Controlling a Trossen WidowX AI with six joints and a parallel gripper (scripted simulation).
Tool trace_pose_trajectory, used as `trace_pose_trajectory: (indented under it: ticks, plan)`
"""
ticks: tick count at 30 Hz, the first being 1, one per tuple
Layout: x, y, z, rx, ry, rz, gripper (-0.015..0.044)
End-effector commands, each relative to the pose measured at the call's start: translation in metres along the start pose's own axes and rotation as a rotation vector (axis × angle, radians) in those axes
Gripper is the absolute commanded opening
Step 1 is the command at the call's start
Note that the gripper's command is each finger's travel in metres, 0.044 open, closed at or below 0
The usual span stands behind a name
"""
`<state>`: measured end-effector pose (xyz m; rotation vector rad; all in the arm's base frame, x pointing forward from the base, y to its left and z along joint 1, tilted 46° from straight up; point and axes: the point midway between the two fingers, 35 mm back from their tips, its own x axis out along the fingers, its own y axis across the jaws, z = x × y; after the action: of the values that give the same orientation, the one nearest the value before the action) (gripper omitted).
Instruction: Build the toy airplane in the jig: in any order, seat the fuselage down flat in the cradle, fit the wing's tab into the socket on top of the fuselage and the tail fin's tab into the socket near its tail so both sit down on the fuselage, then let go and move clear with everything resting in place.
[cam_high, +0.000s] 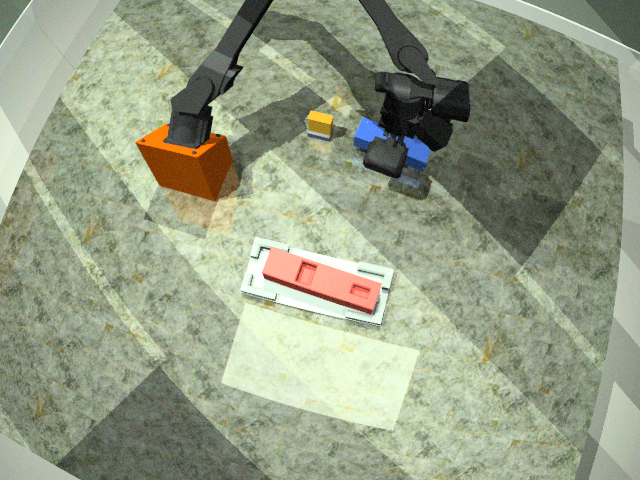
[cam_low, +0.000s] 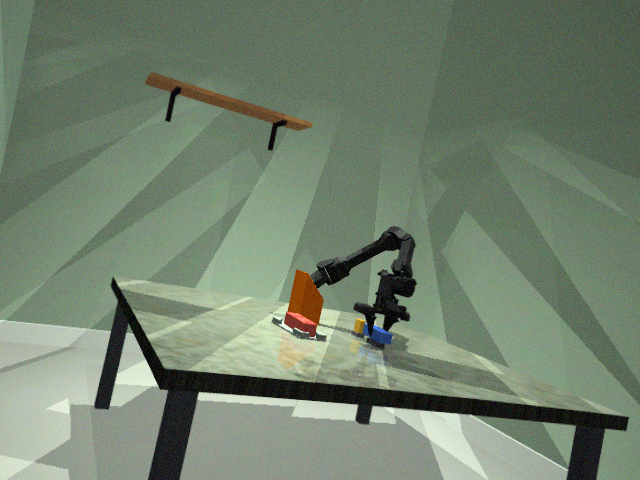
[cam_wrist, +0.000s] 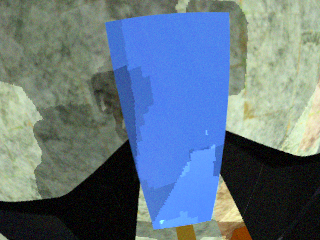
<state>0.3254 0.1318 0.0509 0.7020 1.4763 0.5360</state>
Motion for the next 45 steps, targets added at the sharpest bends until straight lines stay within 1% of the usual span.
trace_pose_trajectory:
  ticks: [1, 18, 36, 45]
  plan:
    - [-0.009, -0.001, 0.003, -0.007, -0.006, -0.006, 0.0]
    - [-0.062, -0.003, 0.007, 0.002, -0.009, -0.01, 0.0]
    - [-0.118, -0.002, 0.0, 0.011, -0.011, 0.0, 0.0]
    - [-0.119, -0.013, 0.002, 0.073, -0.011, -0.007, 0.0]
